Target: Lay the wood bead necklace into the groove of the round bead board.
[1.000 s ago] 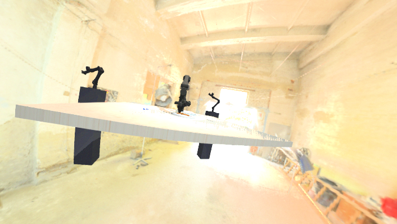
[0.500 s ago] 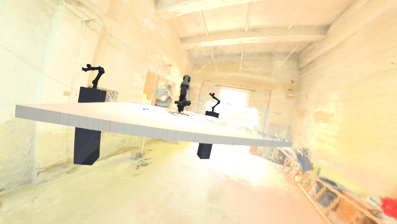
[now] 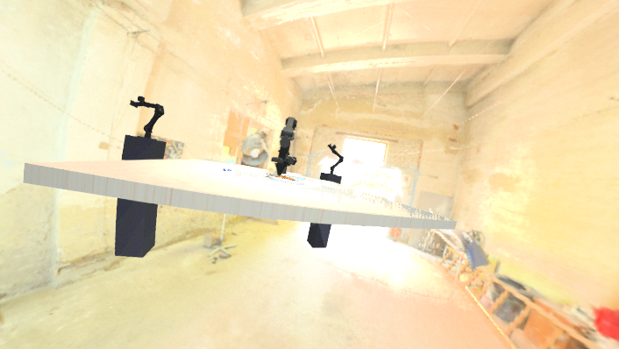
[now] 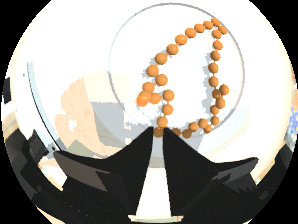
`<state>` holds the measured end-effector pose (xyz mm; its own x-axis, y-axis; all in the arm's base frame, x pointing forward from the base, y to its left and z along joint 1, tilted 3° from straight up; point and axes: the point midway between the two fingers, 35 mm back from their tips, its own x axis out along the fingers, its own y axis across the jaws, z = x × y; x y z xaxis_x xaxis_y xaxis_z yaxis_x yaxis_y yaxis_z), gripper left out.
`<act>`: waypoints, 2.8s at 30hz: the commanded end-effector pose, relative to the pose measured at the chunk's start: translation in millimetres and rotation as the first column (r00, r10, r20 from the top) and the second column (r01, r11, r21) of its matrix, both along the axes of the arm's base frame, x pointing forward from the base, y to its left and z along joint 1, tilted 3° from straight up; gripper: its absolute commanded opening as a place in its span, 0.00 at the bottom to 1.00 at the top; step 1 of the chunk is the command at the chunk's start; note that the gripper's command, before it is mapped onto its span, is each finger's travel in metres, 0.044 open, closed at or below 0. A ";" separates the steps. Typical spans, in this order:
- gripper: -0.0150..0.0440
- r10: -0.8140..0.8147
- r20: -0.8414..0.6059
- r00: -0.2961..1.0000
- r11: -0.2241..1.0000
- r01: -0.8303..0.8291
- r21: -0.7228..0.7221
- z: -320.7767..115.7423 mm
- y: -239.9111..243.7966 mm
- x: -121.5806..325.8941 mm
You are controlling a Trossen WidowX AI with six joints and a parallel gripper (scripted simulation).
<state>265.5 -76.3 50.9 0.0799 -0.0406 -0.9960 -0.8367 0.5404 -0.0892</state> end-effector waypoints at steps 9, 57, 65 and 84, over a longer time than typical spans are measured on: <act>0.57 0.000 -0.002 1.000 1.000 0.000 0.001 -1.1 0.1 -0.5; 1.00 0.006 -0.007 1.000 1.000 -0.006 0.005 3.2 0.8 -2.6; 0.98 -0.038 -0.005 0.999 0.999 0.038 0.008 7.3 1.5 -1.3; 0.80 -0.321 0.014 0.947 0.947 0.320 0.031 29.2 5.8 8.5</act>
<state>273.5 -70.4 78.5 0.0818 -0.0384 -0.9959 -0.6173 0.7826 -0.0809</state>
